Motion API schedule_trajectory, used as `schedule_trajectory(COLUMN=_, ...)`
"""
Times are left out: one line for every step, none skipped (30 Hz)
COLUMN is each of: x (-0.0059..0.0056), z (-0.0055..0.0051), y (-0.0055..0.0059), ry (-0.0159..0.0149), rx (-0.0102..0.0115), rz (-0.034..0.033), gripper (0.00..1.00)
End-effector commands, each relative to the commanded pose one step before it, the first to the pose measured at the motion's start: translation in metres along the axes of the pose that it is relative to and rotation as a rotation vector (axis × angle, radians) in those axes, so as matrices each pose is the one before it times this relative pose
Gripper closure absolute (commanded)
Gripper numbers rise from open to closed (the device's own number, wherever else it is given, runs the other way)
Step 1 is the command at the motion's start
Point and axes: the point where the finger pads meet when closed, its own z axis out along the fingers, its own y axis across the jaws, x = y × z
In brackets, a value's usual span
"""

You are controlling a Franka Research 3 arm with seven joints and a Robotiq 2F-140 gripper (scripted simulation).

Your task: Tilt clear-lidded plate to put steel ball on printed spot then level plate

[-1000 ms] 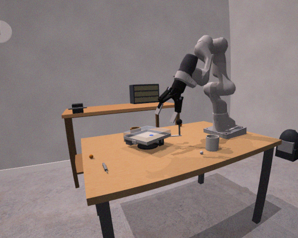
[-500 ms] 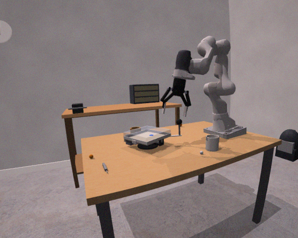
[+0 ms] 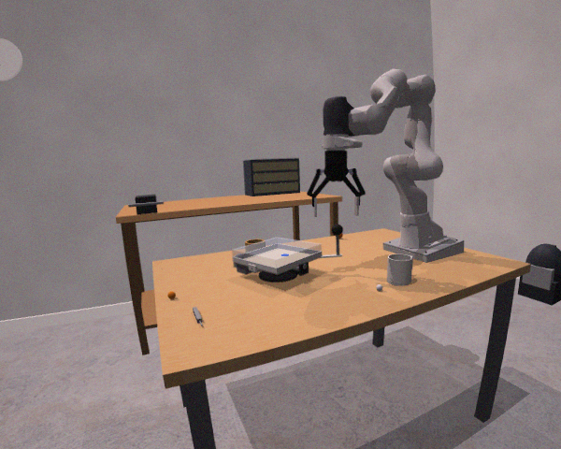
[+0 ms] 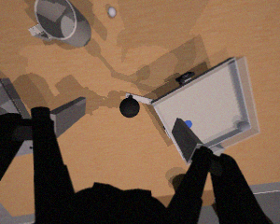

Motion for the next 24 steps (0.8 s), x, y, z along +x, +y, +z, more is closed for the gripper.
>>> schedule_trajectory(x=-0.00291, z=0.00065, y=-0.00580, ry=-0.00709, rx=0.01782, rz=0.02596, gripper=0.00)
schedule_trajectory(x=0.00000, z=0.00000, y=0.00000, ry=0.00000, rx=0.00000, rz=0.00000, gripper=0.00)
schedule_trajectory(x=0.00000, z=0.00000, y=0.00000, ry=0.00000, rx=0.00000, rz=0.00000, gripper=0.00)
schedule_trajectory(x=0.00000, z=0.00000, y=0.00000, ry=0.00000, rx=0.00000, rz=0.00000, gripper=0.00)
schedule_trajectory(x=0.00000, z=0.00000, y=0.00000, ry=0.00000, rx=0.00000, rz=0.00000, gripper=0.00)
schedule_trajectory(x=0.00000, z=0.00000, y=0.00000, ry=0.00000, rx=0.00000, rz=0.00000, gripper=0.00)
schedule_trajectory(x=0.00000, z=0.00000, y=0.00000, ry=0.00000, rx=0.00000, rz=0.00000, gripper=0.00)
schedule_trajectory(x=0.00000, z=0.00000, y=0.00000, ry=0.00000, rx=0.00000, rz=0.00000, gripper=0.00)
schedule_trajectory(x=0.00000, z=0.00000, y=0.00000, ry=0.00000, rx=0.00000, rz=0.00000, gripper=0.64)
schedule_trajectory(x=0.00000, z=0.00000, y=0.00000, ry=0.00000, rx=0.00000, rz=0.00000, gripper=0.64)
schedule_trajectory(x=0.00000, z=0.00000, y=0.00000, ry=0.00000, rx=0.00000, rz=0.00000, gripper=0.64)
schedule_trajectory(x=0.00000, z=0.00000, y=0.00000, ry=0.00000, rx=0.00000, rz=0.00000, gripper=0.64)
schedule_trajectory(x=0.00000, z=0.00000, y=0.00000, ry=0.00000, rx=0.00000, rz=0.00000, gripper=0.64)
schedule_trajectory(x=0.00000, z=0.00000, y=0.00000, ry=0.00000, rx=0.00000, rz=0.00000, gripper=0.64)
schedule_trajectory(x=0.00000, z=0.00000, y=0.00000, ry=0.00000, rx=0.00000, rz=0.00000, gripper=0.64)
schedule_trajectory(x=0.00000, z=0.00000, y=0.00000, ry=0.00000, rx=0.00000, rz=0.00000, gripper=0.64)
schedule_trajectory(x=0.00000, z=0.00000, y=0.00000, ry=0.00000, rx=0.00000, rz=0.00000, gripper=0.64)
schedule_trajectory(x=0.00000, z=0.00000, y=0.00000, ry=0.00000, rx=0.00000, rz=0.00000, gripper=0.64)
schedule_trajectory(x=0.00000, z=0.00000, y=0.00000, ry=0.00000, rx=0.00000, rz=0.00000, gripper=0.64)
schedule_trajectory(x=0.00000, z=0.00000, y=0.00000, ry=0.00000, rx=0.00000, rz=0.00000, gripper=0.64)
schedule_trajectory(x=0.00000, z=0.00000, y=0.00000, ry=0.00000, rx=0.00000, rz=0.00000, gripper=0.64)
schedule_trajectory(x=0.00000, z=0.00000, y=0.00000, ry=0.00000, rx=0.00000, rz=0.00000, gripper=0.64)
schedule_trajectory(x=0.00000, z=0.00000, y=0.00000, ry=0.00000, rx=0.00000, rz=0.00000, gripper=0.64)
schedule_trajectory(x=0.00000, z=0.00000, y=0.00000, ry=0.00000, rx=0.00000, rz=0.00000, gripper=0.64)
